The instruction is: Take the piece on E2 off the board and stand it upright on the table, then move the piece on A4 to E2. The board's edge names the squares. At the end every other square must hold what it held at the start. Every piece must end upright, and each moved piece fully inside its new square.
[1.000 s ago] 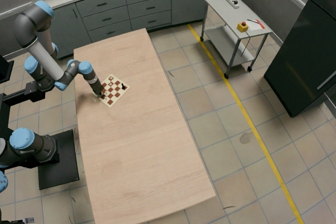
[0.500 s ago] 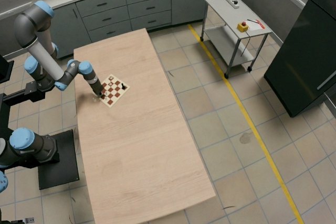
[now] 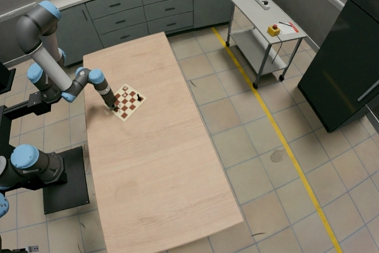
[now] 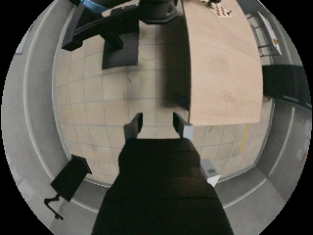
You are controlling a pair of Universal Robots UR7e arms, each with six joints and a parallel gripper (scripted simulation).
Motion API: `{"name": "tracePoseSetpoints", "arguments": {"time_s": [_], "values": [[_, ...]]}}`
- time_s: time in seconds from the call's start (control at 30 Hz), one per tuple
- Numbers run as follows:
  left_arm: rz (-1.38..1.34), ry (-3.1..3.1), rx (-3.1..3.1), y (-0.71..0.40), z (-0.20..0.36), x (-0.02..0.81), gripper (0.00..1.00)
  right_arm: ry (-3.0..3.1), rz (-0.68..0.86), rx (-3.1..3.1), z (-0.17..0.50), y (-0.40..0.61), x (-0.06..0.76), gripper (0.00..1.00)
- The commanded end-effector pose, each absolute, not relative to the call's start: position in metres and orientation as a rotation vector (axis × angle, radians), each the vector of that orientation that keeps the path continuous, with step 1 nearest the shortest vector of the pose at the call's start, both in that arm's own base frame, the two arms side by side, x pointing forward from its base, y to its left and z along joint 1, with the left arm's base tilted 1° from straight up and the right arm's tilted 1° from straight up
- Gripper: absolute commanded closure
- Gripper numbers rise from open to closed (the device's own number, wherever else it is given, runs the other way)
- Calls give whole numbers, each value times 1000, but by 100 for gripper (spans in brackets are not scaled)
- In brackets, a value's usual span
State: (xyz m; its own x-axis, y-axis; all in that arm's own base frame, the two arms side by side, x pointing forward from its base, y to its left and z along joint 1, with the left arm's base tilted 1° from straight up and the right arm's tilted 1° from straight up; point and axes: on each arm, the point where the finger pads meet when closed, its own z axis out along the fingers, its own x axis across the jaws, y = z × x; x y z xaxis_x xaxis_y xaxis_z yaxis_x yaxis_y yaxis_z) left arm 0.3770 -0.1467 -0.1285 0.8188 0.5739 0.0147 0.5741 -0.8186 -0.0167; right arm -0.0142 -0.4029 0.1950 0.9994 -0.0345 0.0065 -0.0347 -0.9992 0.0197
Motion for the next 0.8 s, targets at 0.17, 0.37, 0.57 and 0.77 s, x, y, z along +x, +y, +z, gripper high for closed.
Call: {"name": "tracePoseSetpoints", "arguments": {"time_s": [0.17,0.37,0.57,0.77], "values": [[-15,-940,-2977,-147,-130,377,100,-54,10,3120,195,-403,-14,0],[-15,-940,-2977,-147,-131,377,100,-54,10,3120,195,-403,-14,0],[-15,-940,-2977,-147,-132,377,100,-54,10,3120,195,-403,-14,0],[-15,-940,-2977,-147,-132,377,100,-54,10,3120,195,-403,-14,0]]}}
